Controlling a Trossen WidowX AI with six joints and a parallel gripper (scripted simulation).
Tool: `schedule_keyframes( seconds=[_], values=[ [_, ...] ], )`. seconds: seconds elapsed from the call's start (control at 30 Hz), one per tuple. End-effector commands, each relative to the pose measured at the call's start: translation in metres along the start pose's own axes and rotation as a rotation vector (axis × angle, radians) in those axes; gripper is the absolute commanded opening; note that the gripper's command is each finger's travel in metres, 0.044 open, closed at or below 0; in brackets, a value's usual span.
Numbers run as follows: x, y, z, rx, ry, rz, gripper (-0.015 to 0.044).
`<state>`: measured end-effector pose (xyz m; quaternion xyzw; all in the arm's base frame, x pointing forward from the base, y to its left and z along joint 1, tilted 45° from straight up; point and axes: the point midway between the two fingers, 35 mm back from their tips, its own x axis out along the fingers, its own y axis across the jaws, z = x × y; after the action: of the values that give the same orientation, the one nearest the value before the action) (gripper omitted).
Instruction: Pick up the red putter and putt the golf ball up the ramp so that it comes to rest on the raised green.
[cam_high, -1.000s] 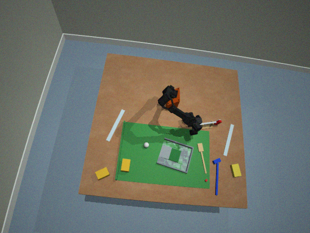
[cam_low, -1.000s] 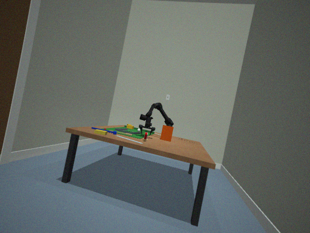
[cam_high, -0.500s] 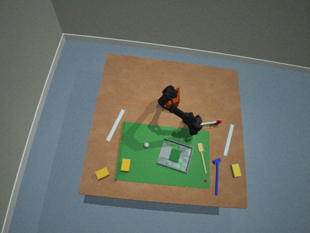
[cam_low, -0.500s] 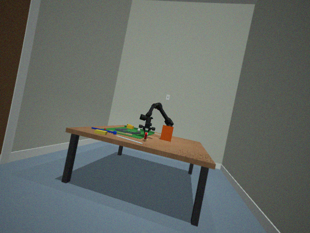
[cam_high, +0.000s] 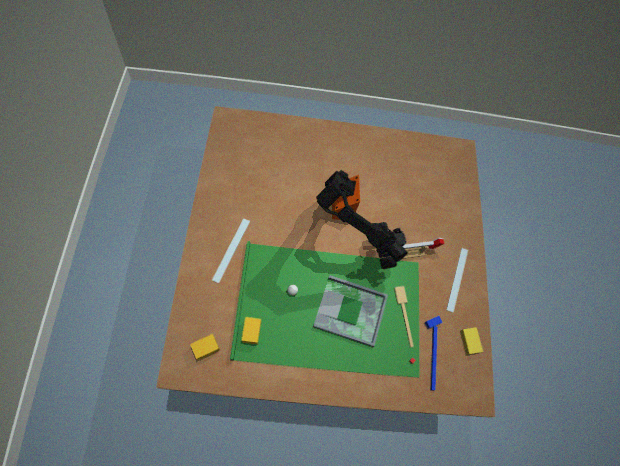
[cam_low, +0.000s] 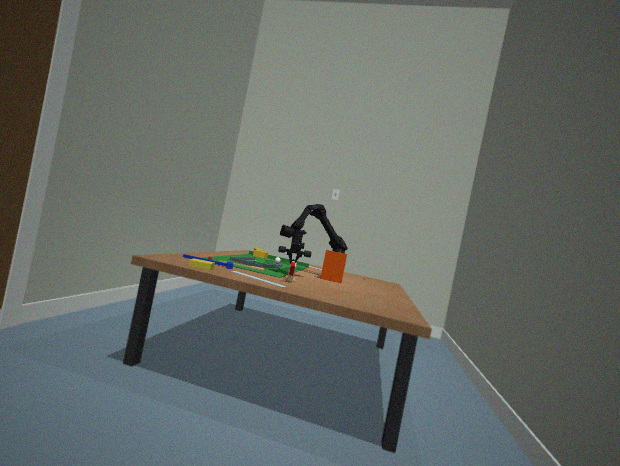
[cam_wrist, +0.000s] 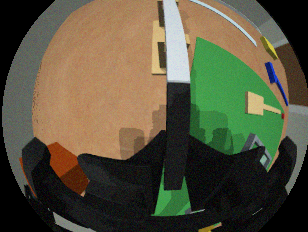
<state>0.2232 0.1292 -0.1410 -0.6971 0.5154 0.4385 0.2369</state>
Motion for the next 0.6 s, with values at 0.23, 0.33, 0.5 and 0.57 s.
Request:
schedule_keyframes(
  seconds=[0.23,0.33,0.5,0.57],
  values=[
    [-0.077,0.001,0.022,-0.001,-0.026,-0.016,0.0],
    [-0.069,0.0,0.019,-0.005,-0.015,-0.018,0.0],
    [-0.081,-0.007,-0.005,0.142,-0.012,-0.031,0.0],
    [-0.087,-0.009,-0.017,0.21,-0.01,-0.038,0.0]
  ],
)
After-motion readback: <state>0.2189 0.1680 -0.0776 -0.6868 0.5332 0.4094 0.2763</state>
